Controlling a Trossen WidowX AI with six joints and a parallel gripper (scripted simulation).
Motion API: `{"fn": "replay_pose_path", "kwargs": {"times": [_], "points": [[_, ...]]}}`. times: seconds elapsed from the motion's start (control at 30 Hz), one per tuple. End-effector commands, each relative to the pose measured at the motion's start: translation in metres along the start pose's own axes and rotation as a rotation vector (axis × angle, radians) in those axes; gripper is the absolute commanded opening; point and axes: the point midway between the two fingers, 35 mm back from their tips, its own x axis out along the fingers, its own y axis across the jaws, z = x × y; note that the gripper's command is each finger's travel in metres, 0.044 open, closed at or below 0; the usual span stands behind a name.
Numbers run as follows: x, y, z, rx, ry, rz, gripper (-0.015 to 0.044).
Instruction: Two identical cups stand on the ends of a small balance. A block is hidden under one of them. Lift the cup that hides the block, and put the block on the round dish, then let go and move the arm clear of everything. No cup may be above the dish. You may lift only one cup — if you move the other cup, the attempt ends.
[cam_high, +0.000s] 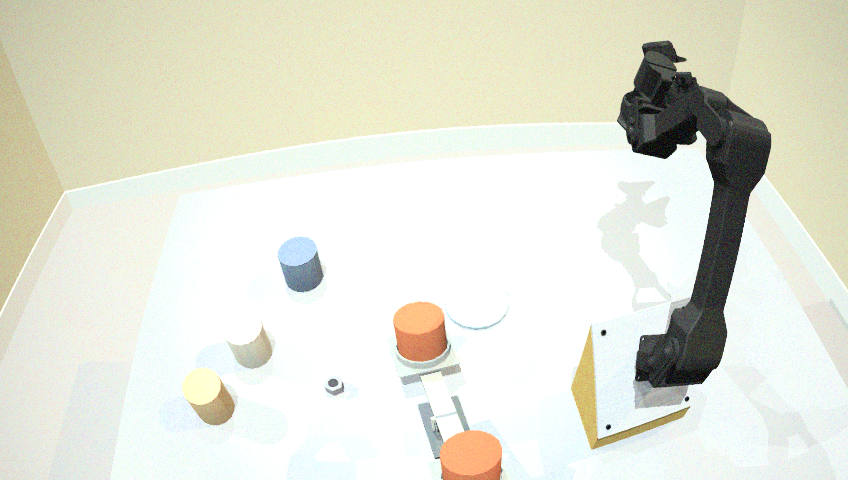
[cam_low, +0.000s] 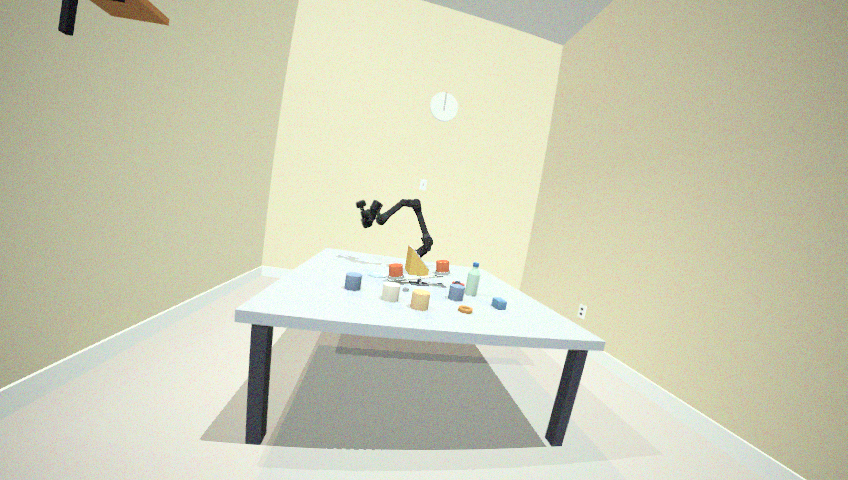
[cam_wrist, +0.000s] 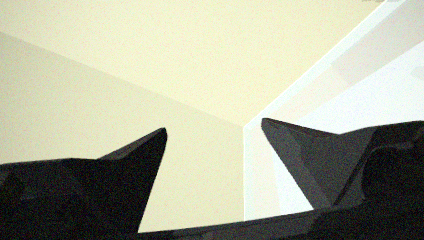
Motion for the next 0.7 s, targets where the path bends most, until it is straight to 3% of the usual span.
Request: {"fn": "replay_pose_path", "kwargs": {"times": [0.0, 0.67], "points": [[-0.008, 0.011, -0.008, -0.109, 0.070, 0.043, 0.0440], [-0.065, 0.044, -0.048, -0.658, 0.412, 0.287, 0.0440]]}}
